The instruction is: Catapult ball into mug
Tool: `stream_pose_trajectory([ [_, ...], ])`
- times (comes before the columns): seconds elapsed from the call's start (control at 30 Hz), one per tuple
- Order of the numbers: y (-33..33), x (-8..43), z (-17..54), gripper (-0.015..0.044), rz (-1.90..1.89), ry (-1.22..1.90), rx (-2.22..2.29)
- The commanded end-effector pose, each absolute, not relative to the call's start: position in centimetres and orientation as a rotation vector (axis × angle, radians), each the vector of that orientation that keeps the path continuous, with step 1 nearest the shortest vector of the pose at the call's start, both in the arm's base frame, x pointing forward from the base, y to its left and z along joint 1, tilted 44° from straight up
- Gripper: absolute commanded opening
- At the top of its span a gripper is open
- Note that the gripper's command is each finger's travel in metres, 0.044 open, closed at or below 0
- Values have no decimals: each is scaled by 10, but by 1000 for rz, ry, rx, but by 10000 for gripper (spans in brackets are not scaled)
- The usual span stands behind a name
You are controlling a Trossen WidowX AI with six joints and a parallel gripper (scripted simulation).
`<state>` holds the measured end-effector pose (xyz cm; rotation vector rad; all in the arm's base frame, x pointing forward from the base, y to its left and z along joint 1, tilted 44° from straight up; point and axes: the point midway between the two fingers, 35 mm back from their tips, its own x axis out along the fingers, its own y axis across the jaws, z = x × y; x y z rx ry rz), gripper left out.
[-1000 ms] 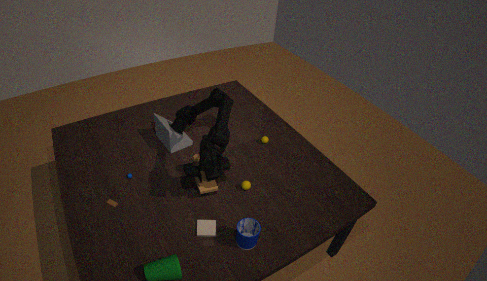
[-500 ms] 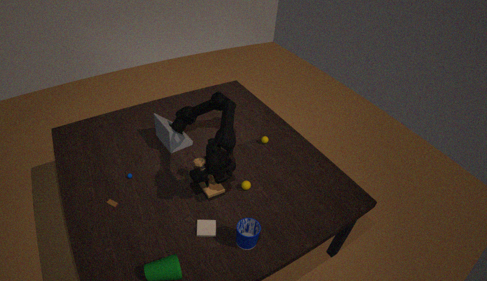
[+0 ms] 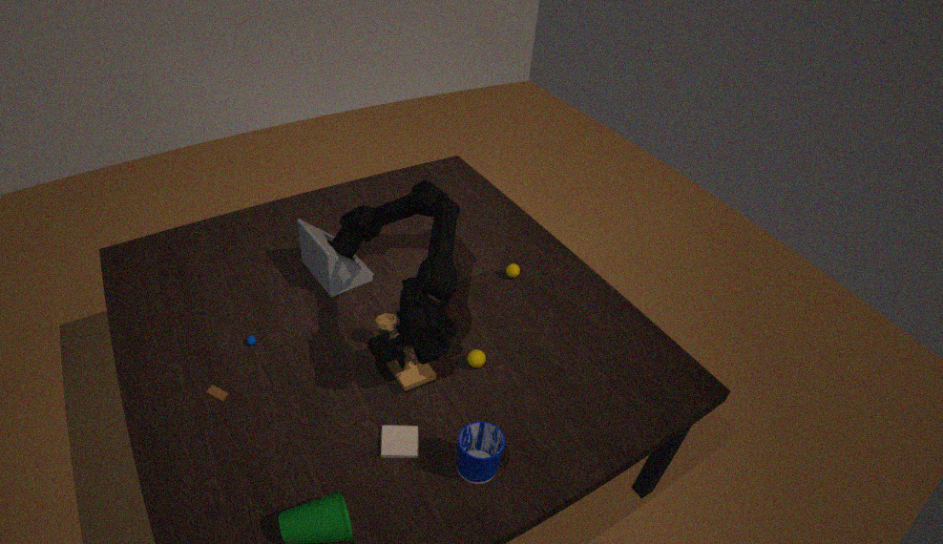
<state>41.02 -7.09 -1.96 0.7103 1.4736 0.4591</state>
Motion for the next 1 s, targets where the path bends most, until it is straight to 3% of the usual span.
stream_pose_trajectory([
  [0.0,-68,411,-24,0,456,1469,719],
  [0.47,-60,411,-30,0,460,1473,711],
  [0.97,-62,411,-28,394,459,1473,711],
])
